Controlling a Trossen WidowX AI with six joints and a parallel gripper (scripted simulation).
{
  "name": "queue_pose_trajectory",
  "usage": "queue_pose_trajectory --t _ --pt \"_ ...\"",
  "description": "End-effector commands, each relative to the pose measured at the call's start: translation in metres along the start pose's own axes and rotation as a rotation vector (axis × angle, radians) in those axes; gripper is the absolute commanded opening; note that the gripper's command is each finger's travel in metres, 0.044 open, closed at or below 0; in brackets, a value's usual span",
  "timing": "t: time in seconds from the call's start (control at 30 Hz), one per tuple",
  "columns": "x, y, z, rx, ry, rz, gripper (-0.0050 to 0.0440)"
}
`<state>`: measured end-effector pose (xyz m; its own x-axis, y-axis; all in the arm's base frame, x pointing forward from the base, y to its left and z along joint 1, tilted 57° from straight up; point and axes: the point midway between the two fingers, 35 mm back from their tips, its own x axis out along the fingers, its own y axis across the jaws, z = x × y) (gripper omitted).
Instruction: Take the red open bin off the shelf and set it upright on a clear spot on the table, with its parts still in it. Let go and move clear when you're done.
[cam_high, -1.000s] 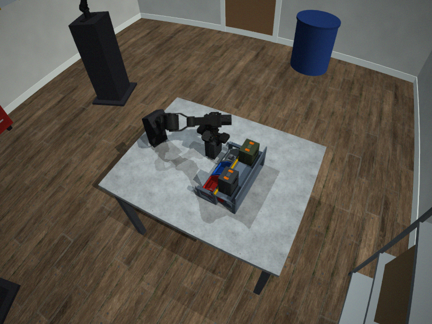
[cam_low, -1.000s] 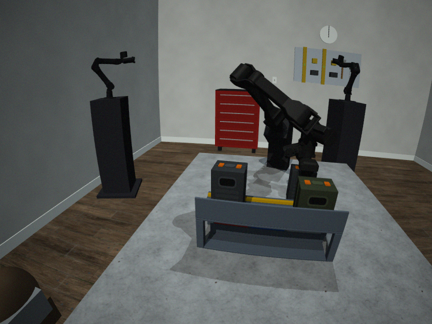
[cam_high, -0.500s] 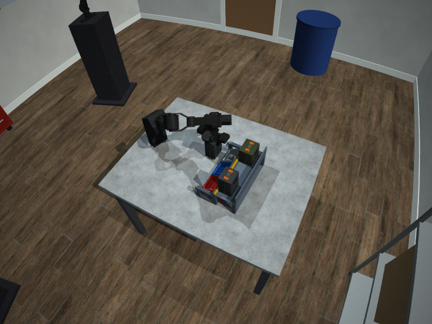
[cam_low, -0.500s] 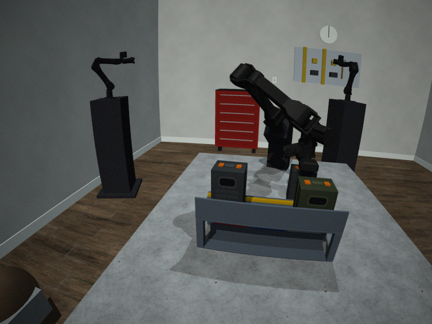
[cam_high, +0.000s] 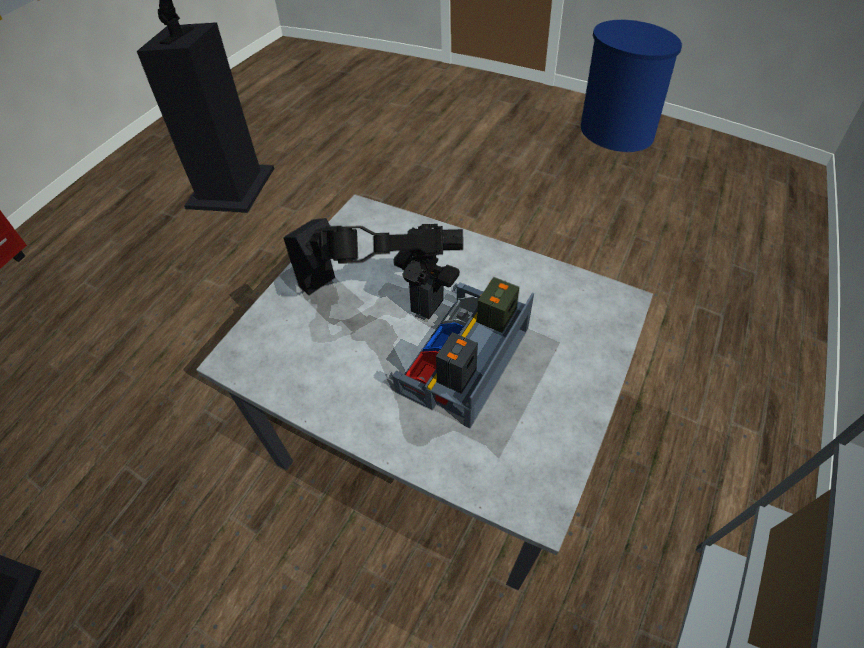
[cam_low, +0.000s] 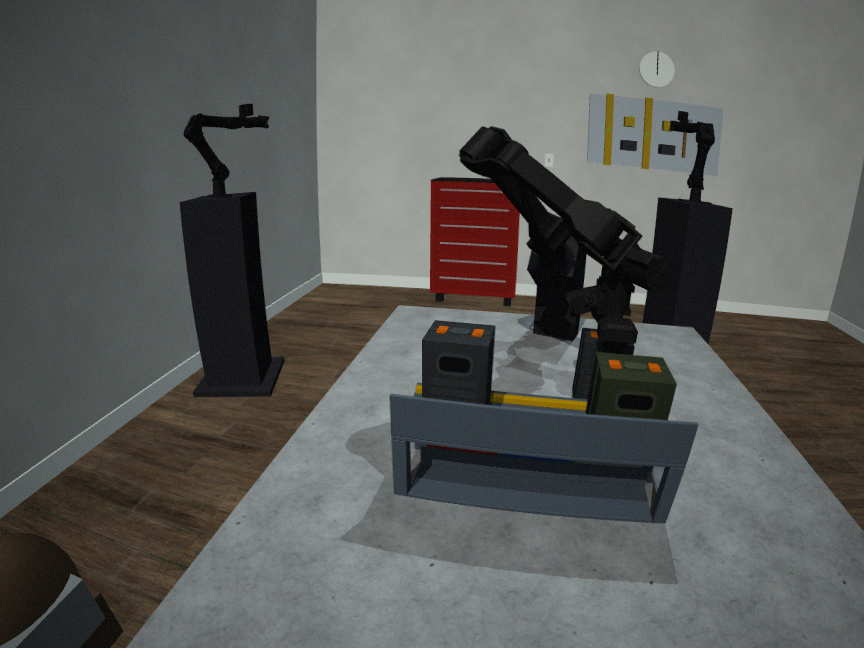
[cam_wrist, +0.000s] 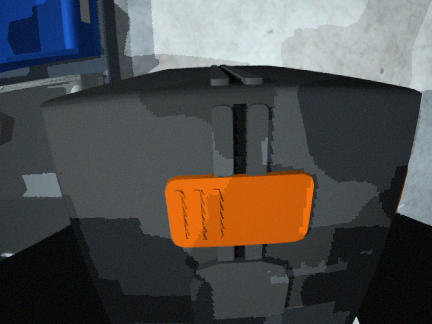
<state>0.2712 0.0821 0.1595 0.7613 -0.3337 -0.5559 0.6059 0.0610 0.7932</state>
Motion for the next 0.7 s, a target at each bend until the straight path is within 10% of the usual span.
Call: queue_pose_trajectory --t 0.0,0.67 --pt "-0.008 0.0063 -0.0021 0.013 0.028 0.024 0.0" --pt "-0.008 0.0063 -0.0021 0.013 0.028 0.024 0.0"
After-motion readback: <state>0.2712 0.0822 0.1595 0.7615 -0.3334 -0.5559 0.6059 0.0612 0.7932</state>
